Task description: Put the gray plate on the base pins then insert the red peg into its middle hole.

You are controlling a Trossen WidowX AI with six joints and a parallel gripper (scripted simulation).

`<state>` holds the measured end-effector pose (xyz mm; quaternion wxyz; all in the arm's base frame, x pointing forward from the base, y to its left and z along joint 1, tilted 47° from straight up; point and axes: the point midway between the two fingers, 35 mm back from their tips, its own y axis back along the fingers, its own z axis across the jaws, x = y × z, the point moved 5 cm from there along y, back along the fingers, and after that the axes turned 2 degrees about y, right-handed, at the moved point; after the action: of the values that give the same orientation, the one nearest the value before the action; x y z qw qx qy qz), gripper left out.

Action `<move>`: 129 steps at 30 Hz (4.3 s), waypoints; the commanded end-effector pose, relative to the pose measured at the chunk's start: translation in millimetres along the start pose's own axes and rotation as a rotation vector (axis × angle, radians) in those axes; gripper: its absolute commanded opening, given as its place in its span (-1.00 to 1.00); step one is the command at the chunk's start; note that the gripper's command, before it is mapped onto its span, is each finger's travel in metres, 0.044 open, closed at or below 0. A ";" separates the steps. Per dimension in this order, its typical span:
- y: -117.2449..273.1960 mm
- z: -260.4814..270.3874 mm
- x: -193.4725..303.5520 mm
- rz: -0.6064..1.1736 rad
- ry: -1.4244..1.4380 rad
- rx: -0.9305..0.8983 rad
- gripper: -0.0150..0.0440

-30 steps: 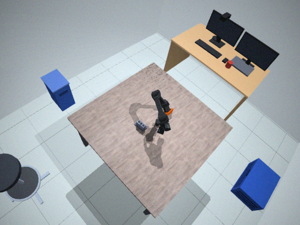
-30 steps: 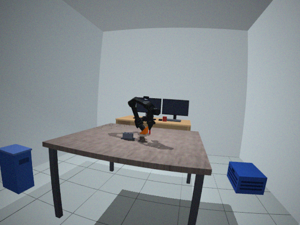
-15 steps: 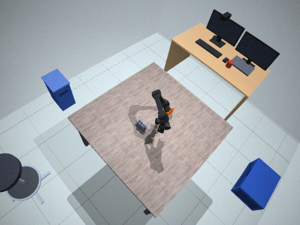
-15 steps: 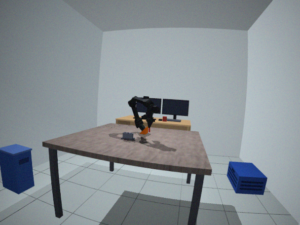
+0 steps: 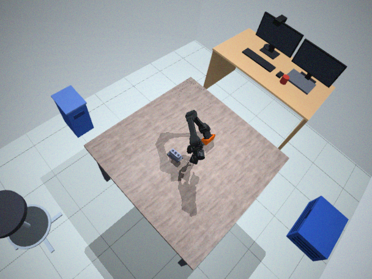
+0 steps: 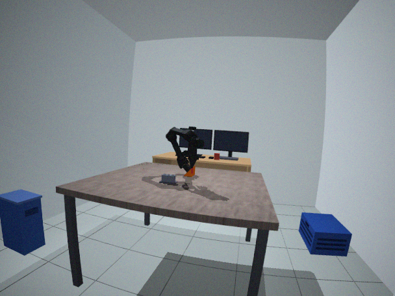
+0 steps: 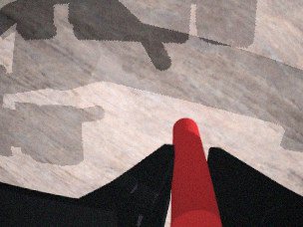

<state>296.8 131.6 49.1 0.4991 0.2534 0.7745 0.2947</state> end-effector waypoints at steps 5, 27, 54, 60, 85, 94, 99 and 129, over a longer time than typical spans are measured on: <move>3.6 3.3 -24.5 0.001 0.000 -0.009 -0.49; 6.0 4.4 -88.0 0.003 0.010 -0.009 -0.49; 3.6 -11.4 -168.9 -0.031 0.009 0.014 -0.49; 3.4 -11.8 -170.2 -0.032 0.009 0.015 -0.49; 3.5 -14.7 -169.6 -0.032 0.009 0.015 -0.49; 3.5 -14.7 -169.6 -0.032 0.009 0.015 -0.49; 3.5 -14.7 -169.6 -0.032 0.009 0.015 -0.49; -14.3 -15.9 -171.2 -0.032 0.009 0.015 -0.49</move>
<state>345.8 4.3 152.0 0.4986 0.2459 0.7814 0.2834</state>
